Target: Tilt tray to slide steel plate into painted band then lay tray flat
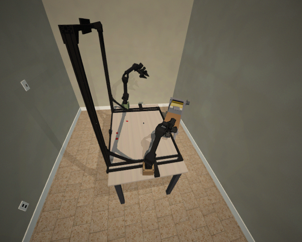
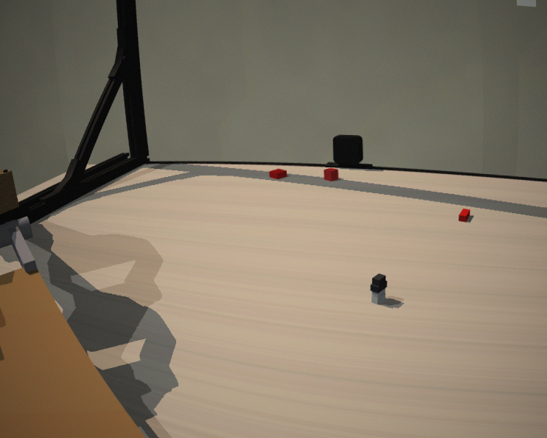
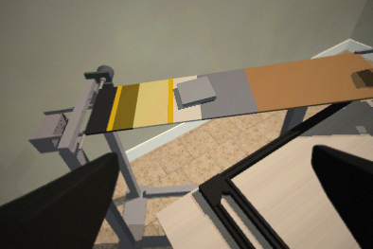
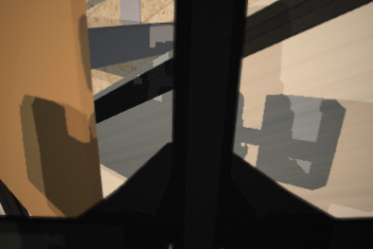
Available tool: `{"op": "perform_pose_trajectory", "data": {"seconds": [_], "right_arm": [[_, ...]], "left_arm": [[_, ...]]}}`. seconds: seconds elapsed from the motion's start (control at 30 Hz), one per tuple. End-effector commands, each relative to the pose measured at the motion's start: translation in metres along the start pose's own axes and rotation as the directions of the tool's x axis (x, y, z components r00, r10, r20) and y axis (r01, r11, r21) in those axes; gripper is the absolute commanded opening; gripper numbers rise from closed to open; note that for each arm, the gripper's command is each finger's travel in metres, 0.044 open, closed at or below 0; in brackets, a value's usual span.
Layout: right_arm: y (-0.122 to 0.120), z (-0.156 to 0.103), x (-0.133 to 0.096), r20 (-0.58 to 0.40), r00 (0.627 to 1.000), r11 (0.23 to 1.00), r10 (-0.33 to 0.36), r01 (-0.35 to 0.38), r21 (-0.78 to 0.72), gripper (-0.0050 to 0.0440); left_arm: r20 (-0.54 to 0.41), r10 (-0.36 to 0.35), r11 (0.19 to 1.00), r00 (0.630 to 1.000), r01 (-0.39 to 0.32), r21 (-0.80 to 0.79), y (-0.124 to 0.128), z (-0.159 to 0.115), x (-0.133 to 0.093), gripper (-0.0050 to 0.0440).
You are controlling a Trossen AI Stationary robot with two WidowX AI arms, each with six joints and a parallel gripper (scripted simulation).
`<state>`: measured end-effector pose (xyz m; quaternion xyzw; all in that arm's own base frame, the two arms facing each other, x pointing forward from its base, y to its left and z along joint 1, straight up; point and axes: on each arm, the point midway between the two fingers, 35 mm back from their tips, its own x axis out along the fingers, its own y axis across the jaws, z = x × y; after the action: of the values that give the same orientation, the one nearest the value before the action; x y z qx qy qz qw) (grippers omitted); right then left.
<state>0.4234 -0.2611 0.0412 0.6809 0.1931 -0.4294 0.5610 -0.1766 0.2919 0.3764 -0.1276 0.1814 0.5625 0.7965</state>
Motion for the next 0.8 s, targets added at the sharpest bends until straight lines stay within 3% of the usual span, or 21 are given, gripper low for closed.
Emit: {"op": "perform_pose_trajectory", "data": {"seconds": [0.0,0.3,0.77], "right_arm": [[0.014,0.001,-0.011,0.001,1.0,1.0,0.019,-0.019,-0.002,0.0],[0.03,0.001,-0.028,0.001,1.0,1.0,0.031,-0.031,-0.002,0.0],[0.037,0.001,-0.035,0.001,0.999,0.999,0.048,-0.048,-0.002,0.0]], "left_arm": [[0.0,-0.002,1.0,1.0,0.002,0.0,0.0,0.0,0.0,0.044],[0.0,-0.002,1.0,1.0,0.002,0.0,0.0,0.0,0.0,0.044],[0.0,-0.002,1.0,1.0,0.002,0.0,0.0,0.0,0.0,0.044]]}}
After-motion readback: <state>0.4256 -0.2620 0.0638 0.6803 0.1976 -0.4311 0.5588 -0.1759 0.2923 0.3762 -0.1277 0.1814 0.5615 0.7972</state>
